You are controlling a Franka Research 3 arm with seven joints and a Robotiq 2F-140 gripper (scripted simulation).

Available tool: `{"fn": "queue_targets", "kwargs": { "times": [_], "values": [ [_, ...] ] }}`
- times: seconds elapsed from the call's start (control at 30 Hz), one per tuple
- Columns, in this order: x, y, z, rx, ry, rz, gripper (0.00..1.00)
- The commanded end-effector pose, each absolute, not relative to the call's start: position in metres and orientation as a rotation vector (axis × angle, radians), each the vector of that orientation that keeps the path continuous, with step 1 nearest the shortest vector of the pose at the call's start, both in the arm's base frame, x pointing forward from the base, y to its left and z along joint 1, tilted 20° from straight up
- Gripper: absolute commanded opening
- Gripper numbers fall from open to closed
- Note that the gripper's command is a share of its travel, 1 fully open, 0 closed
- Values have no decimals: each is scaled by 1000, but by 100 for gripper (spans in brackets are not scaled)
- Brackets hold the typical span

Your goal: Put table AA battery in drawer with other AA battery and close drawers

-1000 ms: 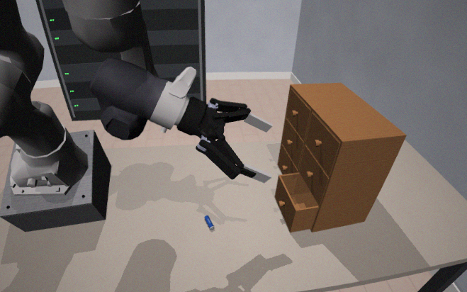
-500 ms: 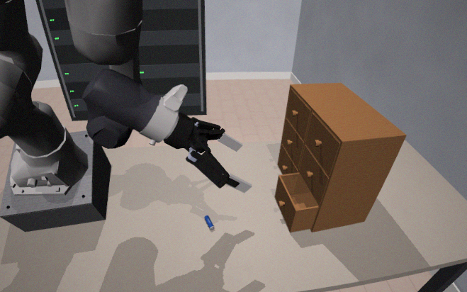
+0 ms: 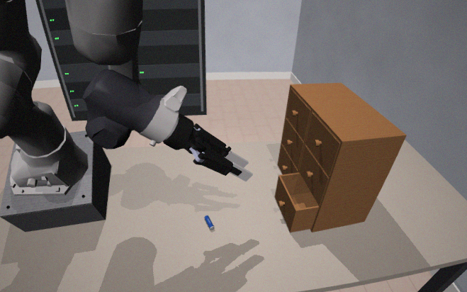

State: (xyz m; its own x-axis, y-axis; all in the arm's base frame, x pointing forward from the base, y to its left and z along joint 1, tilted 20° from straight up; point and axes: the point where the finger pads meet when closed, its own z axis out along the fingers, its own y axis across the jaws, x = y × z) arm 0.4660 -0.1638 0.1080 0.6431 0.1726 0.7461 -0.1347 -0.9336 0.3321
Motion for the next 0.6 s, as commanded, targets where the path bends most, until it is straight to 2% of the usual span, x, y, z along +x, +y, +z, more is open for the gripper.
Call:
{"fn": "queue_targets", "kwargs": {
  "times": [0.0, 0.57],
  "values": [
    [465, -163, 106, 2507, 59, 1177, 0],
    [470, -168, 95, 2505, 58, 1178, 0]
  ]
}}
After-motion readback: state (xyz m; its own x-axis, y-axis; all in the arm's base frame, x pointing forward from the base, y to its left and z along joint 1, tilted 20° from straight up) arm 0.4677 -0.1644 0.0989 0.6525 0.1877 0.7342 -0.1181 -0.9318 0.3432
